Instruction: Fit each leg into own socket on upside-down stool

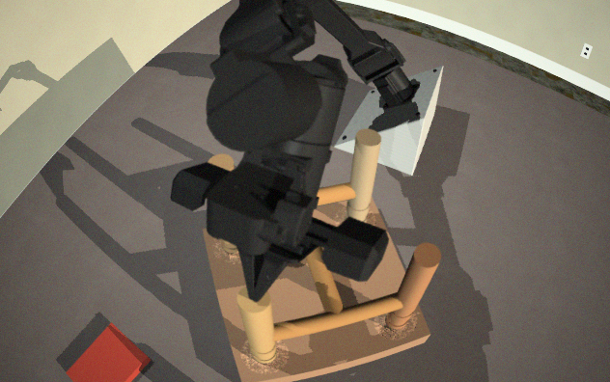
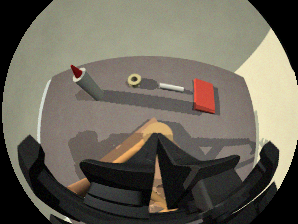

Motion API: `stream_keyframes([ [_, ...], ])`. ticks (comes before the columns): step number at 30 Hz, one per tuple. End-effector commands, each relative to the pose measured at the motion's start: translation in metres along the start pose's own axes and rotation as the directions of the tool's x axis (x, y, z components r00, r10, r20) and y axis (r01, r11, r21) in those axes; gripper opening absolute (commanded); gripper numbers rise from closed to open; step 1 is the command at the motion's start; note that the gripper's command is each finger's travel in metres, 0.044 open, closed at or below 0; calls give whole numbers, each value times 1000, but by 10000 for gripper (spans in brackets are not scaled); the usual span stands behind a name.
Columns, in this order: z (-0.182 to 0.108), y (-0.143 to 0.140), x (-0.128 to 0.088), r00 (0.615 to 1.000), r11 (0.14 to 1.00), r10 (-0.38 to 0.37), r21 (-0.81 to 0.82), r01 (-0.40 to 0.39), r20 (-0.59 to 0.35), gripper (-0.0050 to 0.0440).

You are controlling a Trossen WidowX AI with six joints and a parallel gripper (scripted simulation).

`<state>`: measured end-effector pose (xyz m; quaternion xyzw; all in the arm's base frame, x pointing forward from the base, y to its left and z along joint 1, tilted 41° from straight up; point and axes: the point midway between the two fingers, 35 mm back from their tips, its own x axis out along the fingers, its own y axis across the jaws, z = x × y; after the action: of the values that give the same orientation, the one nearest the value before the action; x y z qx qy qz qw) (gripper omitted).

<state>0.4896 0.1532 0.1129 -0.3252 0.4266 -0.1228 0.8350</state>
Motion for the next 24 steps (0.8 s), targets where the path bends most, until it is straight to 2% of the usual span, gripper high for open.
stream_keyframes([
  [1,-8,-2,11,999,1000,-12,-9,12,-37,0],
  [24,11,0,-18,1000,1000,-12,-2,12,-3,0],
])
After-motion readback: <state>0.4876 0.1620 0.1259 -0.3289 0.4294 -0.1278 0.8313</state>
